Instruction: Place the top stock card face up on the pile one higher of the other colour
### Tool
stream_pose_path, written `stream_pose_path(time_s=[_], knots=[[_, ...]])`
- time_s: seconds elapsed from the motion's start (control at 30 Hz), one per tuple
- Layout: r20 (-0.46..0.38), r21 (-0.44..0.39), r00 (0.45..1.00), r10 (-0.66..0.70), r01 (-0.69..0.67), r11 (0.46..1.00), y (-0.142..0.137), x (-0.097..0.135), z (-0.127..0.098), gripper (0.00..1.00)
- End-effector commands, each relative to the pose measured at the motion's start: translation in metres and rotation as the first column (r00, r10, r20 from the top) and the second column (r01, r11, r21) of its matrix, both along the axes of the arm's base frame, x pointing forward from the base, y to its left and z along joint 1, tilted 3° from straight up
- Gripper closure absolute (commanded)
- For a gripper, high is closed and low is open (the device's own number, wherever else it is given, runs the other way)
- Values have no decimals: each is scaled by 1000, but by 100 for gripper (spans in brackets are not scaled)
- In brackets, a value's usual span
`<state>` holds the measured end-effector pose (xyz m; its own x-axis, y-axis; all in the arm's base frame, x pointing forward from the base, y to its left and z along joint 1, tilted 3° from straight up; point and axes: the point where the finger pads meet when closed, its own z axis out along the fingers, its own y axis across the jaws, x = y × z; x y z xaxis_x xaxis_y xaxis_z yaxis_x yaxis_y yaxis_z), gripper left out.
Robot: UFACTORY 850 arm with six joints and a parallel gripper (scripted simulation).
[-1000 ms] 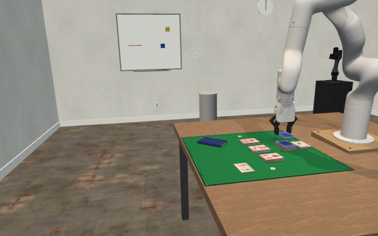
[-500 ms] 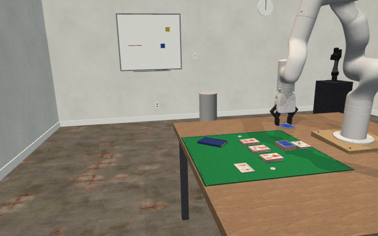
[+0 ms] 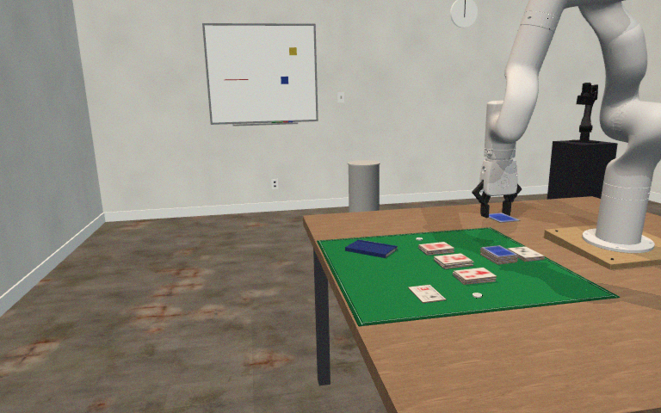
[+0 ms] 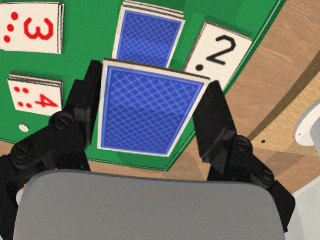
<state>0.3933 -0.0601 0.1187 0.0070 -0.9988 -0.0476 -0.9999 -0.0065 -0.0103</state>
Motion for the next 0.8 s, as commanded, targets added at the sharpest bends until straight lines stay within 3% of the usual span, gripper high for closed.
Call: stream_pose_path(time_s=[0.0,0.3,0.77], knots=[[2,0,1000,0,0,1000,0,1,1,36],[2,0,1000,0,0,1000,12,1,1,36],[2,0,1000,0,0,1000,82,3,4,36]])
